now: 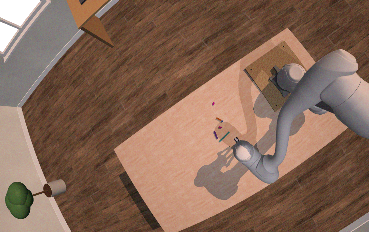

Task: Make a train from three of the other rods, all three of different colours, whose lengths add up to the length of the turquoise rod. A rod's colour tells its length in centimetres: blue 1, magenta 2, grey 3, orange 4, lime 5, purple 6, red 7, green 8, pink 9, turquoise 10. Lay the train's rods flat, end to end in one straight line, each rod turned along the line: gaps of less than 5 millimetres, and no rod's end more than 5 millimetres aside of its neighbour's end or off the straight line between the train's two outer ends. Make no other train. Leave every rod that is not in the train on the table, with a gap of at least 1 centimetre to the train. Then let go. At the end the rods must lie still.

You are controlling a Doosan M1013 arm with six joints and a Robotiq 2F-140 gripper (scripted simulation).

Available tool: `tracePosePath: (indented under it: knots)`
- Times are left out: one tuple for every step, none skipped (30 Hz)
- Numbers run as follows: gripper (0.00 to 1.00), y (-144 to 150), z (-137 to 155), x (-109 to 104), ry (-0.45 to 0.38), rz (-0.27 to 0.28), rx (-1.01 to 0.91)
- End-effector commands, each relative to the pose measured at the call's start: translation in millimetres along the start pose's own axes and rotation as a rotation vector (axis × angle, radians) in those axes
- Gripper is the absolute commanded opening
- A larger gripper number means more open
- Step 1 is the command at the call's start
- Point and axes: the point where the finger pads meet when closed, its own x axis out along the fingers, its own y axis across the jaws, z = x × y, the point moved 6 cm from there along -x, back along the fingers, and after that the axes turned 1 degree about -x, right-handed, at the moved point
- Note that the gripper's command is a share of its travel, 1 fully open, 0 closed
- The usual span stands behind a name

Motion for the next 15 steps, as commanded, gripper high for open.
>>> tracePosePath:
  knots:
    - [0.15,0.0,0.0,0.1,0.000,0.000,0.000]
    - [0.15,0.0,0.0,0.2,0.000,0.000,0.000]
    - [0.15,0.0,0.0,0.5,0.000,0.000,0.000]
    - [0.15,0.0,0.0,0.9,0.000,0.000,0.000]
    - [0.15,0.0,0.0,0.9,0.000,0.000,0.000]
    - [0.15,0.0,0.0,0.9,0.000,0.000,0.000]
    - [0.15,0.0,0.0,1.4,0.000,0.000,0.000]
    - [0.15,0.0,0.0,2.0,0.000,0.000,0.000]
    - [0.15,0.0,0.0,2.7,0.000,0.000,0.000]
    - [0.15,0.0,0.0,3.5,0.000,0.000,0.000]
    - [0.15,0.0,0.0,4.4,0.000,0.000,0.000]
    - [0.15,0.0,0.0,5.3,0.000,0.000,0.000]
    - [0.15,0.0,0.0,6.3,0.000,0.000,0.000]
    - [0.15,0.0,0.0,7.4,0.000,0.000,0.000]
    - [0.15,0.0,0.0,8.4,0.000,0.000,0.000]
